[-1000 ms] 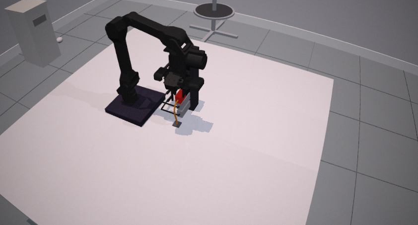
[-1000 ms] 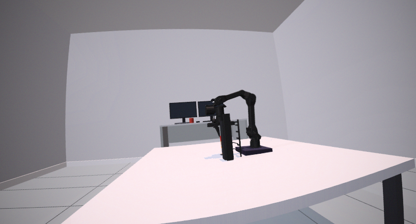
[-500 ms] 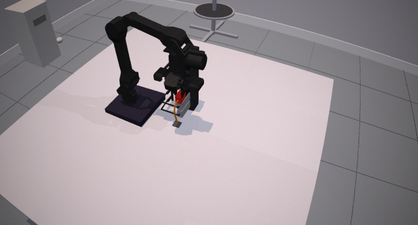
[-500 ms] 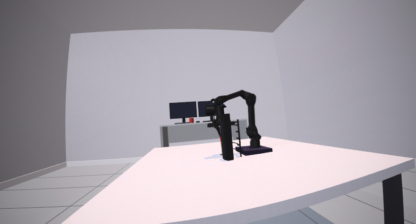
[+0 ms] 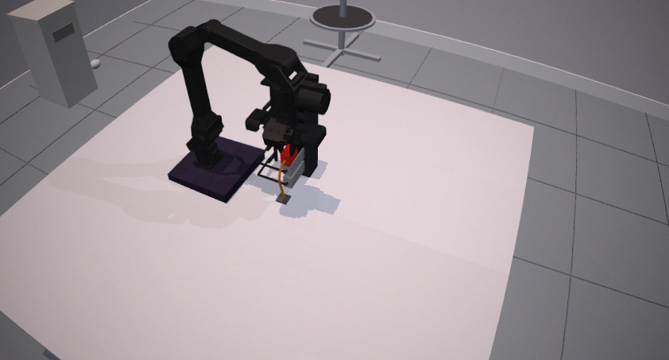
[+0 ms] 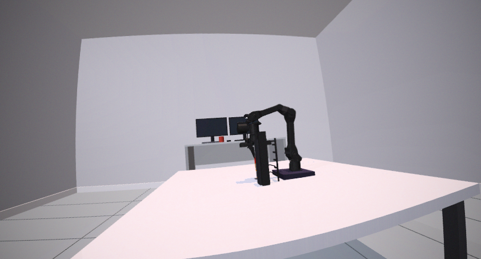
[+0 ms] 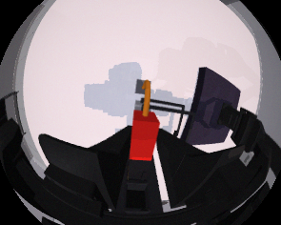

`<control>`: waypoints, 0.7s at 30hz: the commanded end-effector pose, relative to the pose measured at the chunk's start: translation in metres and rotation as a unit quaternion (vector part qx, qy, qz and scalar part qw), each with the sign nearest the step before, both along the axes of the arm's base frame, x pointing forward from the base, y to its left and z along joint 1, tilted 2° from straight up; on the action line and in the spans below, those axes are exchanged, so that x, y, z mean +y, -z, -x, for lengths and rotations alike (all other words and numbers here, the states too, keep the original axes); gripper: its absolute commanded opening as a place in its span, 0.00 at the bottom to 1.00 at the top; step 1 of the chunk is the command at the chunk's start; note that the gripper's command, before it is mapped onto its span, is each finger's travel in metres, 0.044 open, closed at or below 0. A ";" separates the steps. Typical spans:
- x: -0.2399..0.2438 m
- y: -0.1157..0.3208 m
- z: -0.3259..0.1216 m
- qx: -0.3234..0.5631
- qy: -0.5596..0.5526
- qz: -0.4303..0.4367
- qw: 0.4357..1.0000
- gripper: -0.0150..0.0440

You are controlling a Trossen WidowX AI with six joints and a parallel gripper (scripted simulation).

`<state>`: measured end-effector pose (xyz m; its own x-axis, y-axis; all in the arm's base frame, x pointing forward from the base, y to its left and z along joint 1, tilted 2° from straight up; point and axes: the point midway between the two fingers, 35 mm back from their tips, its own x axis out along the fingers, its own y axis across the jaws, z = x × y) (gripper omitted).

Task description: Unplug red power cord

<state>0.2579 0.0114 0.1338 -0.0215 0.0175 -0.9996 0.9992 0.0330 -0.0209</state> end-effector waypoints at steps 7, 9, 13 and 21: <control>-0.027 -0.001 -0.003 -0.003 0.006 0.017 1.000 0.25; -0.030 -0.001 -0.003 -0.002 0.006 0.017 1.000 0.25; -0.037 -0.001 -0.003 -0.002 0.006 0.017 1.000 0.25; -0.050 -0.002 -0.002 -0.002 0.006 0.017 1.000 0.25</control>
<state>0.2576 -0.0289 0.1345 -0.0273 -0.0146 -0.9995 0.9993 0.0267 -0.0277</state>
